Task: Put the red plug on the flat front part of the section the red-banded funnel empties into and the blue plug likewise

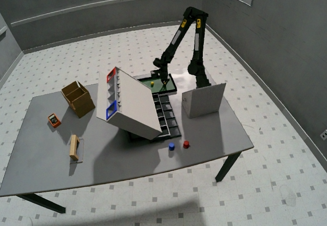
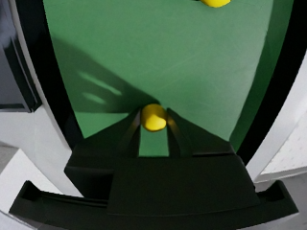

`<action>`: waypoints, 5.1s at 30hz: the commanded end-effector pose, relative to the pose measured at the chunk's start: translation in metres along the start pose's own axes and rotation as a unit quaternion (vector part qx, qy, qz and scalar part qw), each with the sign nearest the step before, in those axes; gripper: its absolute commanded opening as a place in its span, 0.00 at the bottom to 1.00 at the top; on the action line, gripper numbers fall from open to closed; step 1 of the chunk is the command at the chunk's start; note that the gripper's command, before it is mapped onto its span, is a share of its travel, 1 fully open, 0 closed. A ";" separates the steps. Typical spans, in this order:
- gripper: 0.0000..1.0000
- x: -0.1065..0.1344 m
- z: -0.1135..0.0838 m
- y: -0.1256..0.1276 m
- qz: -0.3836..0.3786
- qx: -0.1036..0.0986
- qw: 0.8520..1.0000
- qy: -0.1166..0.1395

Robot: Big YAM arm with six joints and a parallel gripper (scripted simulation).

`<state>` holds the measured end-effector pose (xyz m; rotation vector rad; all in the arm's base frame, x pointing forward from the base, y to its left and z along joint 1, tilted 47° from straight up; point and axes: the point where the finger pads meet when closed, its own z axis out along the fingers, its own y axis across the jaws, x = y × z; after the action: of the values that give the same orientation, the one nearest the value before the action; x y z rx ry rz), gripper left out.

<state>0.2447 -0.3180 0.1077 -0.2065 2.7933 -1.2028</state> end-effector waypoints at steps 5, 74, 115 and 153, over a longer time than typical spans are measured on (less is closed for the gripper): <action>0.00 -0.001 -0.007 -0.002 0.002 0.002 1.000 -0.004; 0.00 -0.009 -0.142 -0.015 0.012 0.012 1.000 -0.015; 0.00 -0.028 -0.158 0.004 0.005 0.005 1.000 -0.016; 0.00 -0.175 -0.335 0.127 0.007 -0.001 0.997 -0.083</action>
<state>0.3413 0.0093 0.2334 -0.3854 2.6791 -1.1486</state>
